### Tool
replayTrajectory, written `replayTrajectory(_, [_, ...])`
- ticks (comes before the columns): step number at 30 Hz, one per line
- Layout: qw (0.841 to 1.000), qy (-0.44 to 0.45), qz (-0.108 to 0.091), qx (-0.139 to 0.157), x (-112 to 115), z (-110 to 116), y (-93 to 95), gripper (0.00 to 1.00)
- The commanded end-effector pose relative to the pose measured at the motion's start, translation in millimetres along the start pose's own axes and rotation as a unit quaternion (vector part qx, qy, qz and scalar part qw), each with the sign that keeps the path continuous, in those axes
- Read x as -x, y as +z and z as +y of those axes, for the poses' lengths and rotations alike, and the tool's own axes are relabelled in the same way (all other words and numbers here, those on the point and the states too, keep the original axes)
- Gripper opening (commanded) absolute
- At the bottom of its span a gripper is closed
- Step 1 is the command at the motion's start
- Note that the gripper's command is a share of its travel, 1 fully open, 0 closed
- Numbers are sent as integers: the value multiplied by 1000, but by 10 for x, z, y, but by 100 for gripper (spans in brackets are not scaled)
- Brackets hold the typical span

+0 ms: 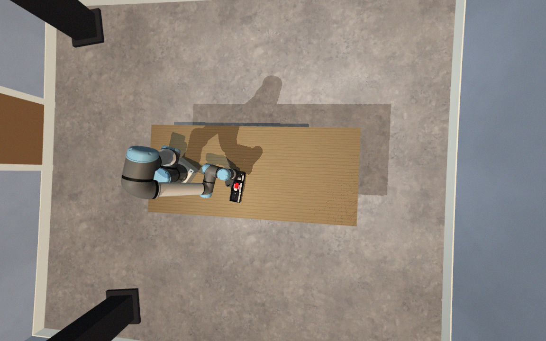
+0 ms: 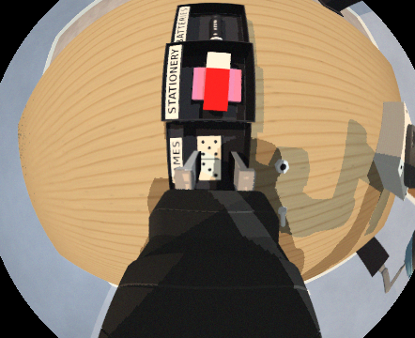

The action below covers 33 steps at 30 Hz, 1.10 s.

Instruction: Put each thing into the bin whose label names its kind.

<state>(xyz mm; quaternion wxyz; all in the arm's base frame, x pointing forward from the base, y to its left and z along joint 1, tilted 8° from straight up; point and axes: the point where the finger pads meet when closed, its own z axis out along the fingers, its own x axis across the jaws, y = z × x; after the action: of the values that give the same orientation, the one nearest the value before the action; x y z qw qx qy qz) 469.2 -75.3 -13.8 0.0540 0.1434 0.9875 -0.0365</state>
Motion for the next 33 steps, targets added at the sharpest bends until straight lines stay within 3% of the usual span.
replayTrajectory(1, [1000, 0, -4, 0, 33, 1, -116, 65])
replayTrajectory(17, [1000, 0, -4, 0, 32, 1, -283, 65])
replayTrajectory(22, [1000, -1, -4, 0, 30, 6, -498, 65])
replayTrajectory(33, [1000, 0, -1, 0, 11, 0, -478, 65])
